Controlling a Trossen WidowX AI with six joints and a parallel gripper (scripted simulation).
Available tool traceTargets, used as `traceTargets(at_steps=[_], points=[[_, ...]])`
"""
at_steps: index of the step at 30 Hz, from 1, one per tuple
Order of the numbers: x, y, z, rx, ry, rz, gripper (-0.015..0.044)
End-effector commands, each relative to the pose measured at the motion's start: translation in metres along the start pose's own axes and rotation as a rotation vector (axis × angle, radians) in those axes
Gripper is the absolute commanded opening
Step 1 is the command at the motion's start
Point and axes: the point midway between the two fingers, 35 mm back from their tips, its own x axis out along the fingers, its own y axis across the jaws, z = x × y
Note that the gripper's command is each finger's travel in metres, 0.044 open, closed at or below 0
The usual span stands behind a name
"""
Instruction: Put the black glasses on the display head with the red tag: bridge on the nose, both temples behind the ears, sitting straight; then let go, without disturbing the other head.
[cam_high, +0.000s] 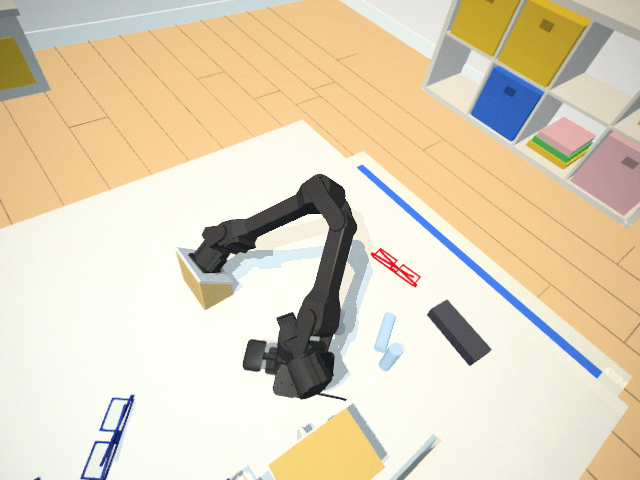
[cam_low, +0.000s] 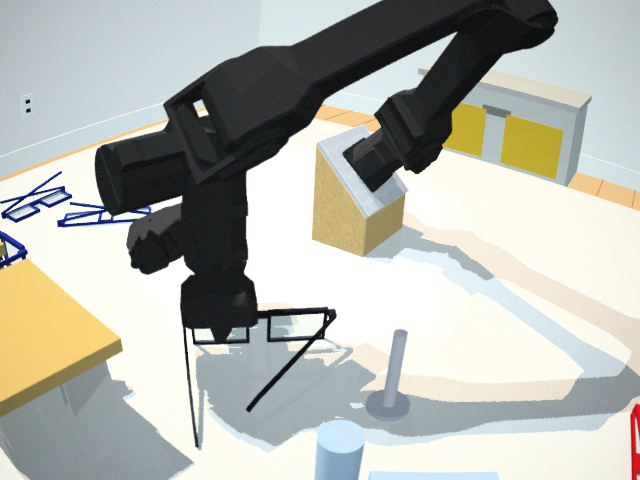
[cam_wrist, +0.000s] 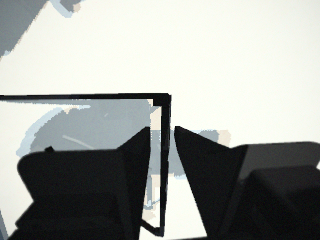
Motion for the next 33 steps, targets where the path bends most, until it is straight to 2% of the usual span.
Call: traceTargets(at_steps=[1,10,17,33], points=[[0.0,0.0,0.0,0.0,0.0,0.0,0.0061],[0.0,0.0,0.0,0.0,0.0,0.0,0.0001],[-0.006,0.0,0.001,0.0,-0.001,0.0,0.0],[-0.1,-0.001,0.003,0.001,0.001,0.0,0.0]])
